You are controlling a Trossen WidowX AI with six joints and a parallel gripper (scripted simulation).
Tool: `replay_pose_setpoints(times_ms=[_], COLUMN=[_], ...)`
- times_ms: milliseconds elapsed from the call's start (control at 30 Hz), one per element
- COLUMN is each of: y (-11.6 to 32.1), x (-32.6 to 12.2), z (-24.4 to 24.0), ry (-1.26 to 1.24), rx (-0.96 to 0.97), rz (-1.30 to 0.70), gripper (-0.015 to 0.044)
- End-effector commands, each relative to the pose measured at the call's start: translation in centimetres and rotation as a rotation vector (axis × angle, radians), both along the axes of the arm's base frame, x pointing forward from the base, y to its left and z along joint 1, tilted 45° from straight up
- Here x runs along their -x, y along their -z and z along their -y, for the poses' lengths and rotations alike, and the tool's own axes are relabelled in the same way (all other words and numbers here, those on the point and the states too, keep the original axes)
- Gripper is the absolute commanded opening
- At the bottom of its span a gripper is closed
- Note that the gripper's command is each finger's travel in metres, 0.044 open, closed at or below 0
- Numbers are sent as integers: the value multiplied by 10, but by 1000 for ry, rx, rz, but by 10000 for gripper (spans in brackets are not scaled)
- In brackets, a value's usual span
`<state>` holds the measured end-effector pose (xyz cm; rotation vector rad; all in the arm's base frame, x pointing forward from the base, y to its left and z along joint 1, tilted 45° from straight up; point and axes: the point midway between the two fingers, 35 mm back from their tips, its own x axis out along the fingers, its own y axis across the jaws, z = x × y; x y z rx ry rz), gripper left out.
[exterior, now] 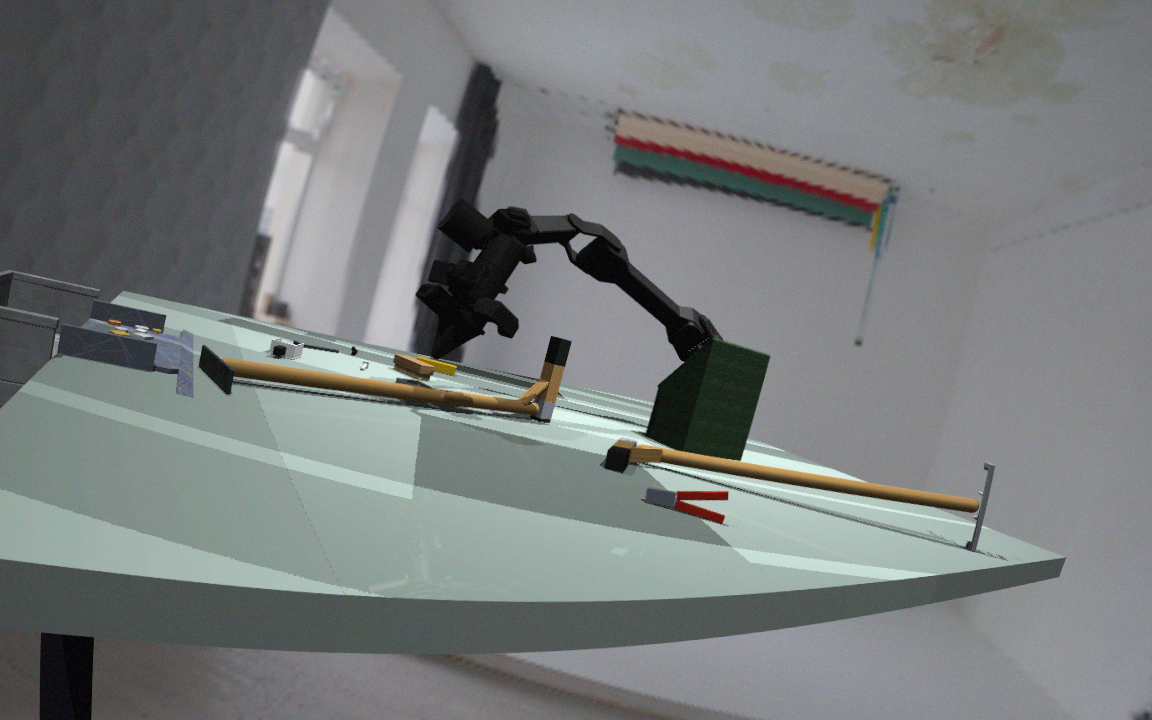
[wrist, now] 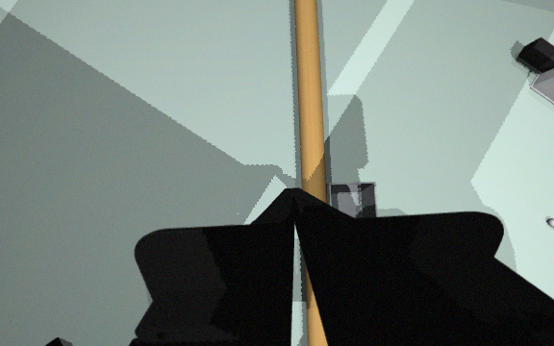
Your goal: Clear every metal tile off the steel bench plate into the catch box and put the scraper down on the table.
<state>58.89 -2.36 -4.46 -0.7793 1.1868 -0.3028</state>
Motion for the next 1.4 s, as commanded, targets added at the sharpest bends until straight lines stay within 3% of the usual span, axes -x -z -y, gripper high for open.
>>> replay_pose_setpoints(times_ms=[0,267,733,1367], y=[-13,-22,-16,15], x=[0,4,53,51], z=[-12,-23,-58,-28], ry=[1,7,123,156], rx=[1,1,27,28], rz=[7,1,-99,-91], gripper=[0,0,0,0])
